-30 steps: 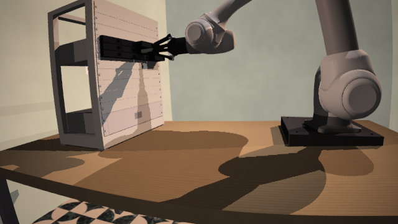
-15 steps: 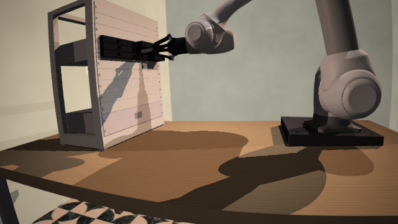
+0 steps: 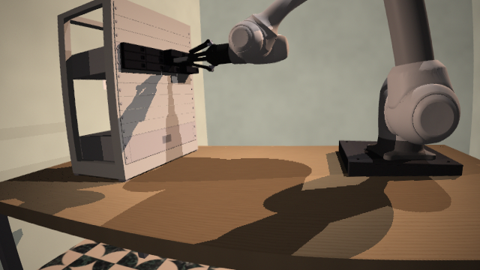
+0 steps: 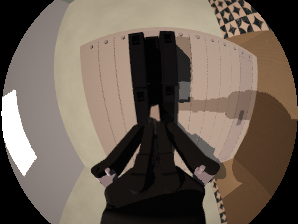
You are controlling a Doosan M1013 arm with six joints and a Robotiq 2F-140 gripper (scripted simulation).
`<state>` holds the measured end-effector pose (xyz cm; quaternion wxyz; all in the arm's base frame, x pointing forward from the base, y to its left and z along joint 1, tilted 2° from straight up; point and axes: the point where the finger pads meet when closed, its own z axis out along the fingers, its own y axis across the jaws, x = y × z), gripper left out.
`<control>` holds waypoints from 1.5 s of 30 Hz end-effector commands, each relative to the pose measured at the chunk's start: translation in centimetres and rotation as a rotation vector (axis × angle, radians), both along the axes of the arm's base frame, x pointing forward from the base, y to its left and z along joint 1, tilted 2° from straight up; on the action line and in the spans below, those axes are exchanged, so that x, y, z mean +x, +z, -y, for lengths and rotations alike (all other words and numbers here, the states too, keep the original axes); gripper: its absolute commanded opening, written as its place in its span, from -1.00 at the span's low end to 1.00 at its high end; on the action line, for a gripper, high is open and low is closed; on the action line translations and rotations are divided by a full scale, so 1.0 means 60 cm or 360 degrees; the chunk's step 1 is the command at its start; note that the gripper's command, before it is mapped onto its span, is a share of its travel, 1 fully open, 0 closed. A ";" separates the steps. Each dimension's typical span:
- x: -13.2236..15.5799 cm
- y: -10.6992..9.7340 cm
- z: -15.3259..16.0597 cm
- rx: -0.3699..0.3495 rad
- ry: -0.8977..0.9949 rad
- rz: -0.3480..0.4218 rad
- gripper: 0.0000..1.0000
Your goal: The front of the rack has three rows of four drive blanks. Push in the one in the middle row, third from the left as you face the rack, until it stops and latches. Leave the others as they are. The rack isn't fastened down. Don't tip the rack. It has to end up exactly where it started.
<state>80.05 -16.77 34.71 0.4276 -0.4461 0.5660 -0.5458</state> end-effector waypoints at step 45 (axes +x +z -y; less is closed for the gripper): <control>-0.099 0.004 -0.024 0.0008 -0.0002 0.0004 -1.00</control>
